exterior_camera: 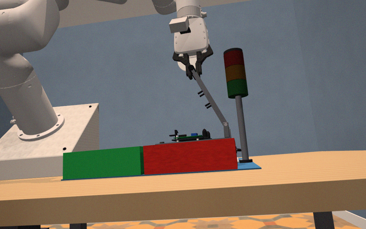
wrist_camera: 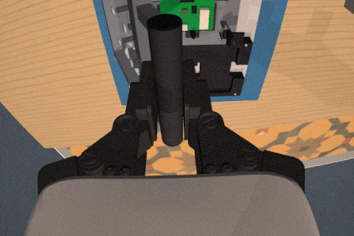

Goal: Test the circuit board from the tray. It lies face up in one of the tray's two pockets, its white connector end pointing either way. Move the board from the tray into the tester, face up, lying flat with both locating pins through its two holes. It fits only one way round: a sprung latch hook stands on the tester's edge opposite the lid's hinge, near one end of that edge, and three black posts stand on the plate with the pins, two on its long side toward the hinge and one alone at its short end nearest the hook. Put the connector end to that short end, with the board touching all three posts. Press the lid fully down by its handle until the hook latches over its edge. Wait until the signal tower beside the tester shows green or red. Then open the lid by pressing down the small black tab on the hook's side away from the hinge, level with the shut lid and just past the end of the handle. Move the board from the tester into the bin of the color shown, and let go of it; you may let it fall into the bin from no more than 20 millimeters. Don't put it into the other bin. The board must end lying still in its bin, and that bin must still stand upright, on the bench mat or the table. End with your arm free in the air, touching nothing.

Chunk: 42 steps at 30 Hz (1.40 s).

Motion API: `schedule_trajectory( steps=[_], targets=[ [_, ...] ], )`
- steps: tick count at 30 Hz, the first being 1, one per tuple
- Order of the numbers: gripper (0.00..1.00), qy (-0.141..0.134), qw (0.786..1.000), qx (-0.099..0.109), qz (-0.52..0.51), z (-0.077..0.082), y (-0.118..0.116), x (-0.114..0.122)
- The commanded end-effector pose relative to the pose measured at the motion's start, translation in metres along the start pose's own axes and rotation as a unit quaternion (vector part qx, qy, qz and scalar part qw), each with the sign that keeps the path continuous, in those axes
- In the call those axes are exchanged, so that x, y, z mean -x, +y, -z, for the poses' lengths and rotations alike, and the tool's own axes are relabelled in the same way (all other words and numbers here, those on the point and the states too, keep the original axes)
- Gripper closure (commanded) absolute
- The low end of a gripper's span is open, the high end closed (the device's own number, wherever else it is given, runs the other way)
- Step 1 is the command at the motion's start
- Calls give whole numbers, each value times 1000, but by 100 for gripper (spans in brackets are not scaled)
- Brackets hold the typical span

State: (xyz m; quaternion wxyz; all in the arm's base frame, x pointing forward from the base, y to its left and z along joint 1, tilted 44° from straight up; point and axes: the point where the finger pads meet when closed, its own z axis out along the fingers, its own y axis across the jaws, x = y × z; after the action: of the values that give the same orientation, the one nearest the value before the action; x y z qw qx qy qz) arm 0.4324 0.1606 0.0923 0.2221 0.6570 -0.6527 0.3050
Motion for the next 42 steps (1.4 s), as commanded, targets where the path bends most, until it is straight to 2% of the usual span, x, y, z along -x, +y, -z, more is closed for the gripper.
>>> schedule_trajectory(
  steps=[1,5,20,22,37,39,42],
  targets=[
    [100,-2,1000,-3,0,-6,15,1],
    [100,-2,1000,-3,0,-9,21,0],
    [100,-2,1000,-3,0,-45,61,1],
    [100,-2,1000,-3,0,-45,61,1],
    [100,-2,1000,-3,0,-93,91,1],
    [100,-2,1000,-3,0,-93,91,1],
    [100,-2,1000,-3,0,-102,95,1]
  ],
)
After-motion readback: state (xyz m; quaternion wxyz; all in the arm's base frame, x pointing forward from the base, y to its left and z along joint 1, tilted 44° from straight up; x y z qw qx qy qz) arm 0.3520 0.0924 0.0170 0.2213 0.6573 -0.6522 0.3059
